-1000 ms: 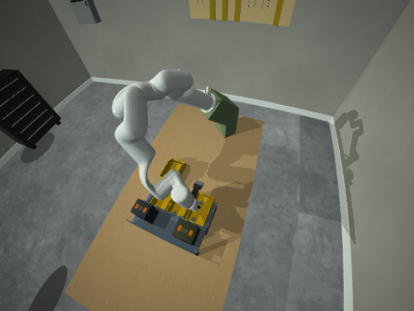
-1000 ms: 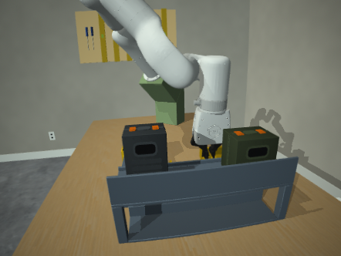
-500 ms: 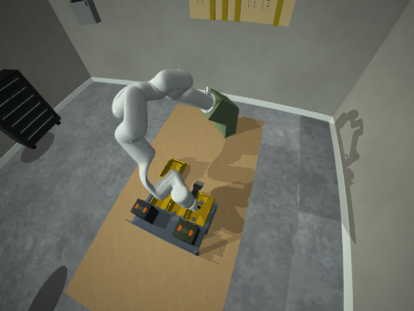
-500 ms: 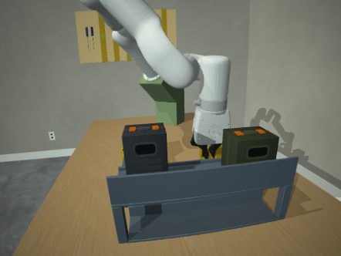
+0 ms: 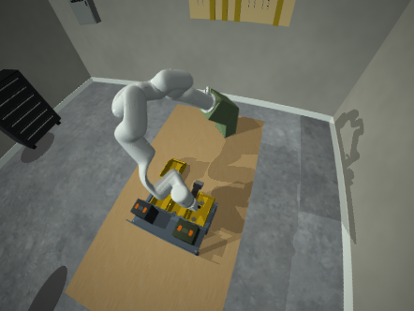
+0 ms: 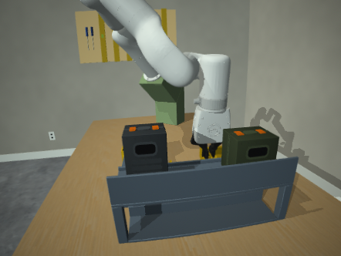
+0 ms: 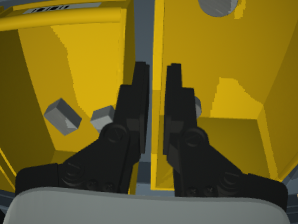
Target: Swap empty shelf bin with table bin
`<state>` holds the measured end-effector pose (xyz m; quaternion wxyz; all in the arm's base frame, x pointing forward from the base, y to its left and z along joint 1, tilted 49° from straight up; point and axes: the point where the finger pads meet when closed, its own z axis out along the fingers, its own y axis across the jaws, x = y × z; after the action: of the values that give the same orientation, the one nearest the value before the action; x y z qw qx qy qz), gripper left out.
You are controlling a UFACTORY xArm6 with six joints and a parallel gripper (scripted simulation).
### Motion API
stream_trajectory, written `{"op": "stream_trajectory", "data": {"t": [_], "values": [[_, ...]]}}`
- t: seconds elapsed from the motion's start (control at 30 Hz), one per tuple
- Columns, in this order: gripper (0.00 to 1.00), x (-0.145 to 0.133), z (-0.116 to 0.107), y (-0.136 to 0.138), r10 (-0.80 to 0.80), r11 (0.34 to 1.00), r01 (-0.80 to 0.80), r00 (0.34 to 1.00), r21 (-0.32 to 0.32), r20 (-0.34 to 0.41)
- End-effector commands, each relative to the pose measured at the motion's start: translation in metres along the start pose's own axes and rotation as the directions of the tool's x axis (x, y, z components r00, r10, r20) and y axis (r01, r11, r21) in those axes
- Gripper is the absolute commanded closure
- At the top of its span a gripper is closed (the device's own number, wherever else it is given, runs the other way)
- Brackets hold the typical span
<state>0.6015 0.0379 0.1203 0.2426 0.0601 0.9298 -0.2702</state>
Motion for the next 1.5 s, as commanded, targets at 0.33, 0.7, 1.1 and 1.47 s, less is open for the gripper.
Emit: {"op": "stream_trajectory", "data": {"t": [0.33, 0.7, 1.1, 1.47], "values": [[0.90, 0.000, -0.012, 0.000, 0.001, 1.000, -0.001, 1.000, -0.002, 0.003], [0.90, 0.002, -0.024, 0.000, 0.001, 1.000, -0.001, 1.000, -0.002, 0.003], [0.90, 0.005, -0.045, 0.000, 0.001, 1.000, -0.001, 1.000, -0.002, 0.003], [0.90, 0.008, -0.061, 0.000, 0.001, 1.000, -0.001, 1.000, -0.002, 0.003]]}}
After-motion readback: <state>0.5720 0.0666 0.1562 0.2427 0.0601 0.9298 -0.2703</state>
